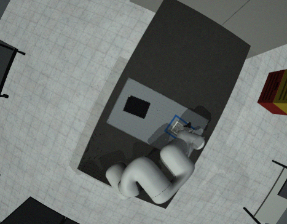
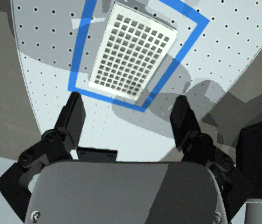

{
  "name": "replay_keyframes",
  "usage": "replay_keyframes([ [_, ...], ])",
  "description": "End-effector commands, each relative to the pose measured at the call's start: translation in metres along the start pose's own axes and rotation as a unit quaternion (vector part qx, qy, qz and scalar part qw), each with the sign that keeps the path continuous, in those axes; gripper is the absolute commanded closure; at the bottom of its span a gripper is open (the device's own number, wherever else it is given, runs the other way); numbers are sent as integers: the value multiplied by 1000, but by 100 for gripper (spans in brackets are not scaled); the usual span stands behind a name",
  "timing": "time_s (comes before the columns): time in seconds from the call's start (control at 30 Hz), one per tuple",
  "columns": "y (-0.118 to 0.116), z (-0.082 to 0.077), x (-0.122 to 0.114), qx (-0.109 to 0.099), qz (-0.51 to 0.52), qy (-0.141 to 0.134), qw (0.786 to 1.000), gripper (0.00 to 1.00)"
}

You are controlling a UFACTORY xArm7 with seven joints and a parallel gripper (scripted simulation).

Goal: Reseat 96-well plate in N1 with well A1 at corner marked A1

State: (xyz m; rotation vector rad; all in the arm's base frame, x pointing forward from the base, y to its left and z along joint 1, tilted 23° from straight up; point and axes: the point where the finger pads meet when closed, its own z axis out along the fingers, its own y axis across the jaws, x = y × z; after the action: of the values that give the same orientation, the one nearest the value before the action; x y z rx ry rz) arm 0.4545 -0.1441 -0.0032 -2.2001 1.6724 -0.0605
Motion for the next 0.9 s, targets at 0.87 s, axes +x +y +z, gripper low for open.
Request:
replay_keyframes([
  [0.87,-1,-1,1,9,-449,5,893,0],
])
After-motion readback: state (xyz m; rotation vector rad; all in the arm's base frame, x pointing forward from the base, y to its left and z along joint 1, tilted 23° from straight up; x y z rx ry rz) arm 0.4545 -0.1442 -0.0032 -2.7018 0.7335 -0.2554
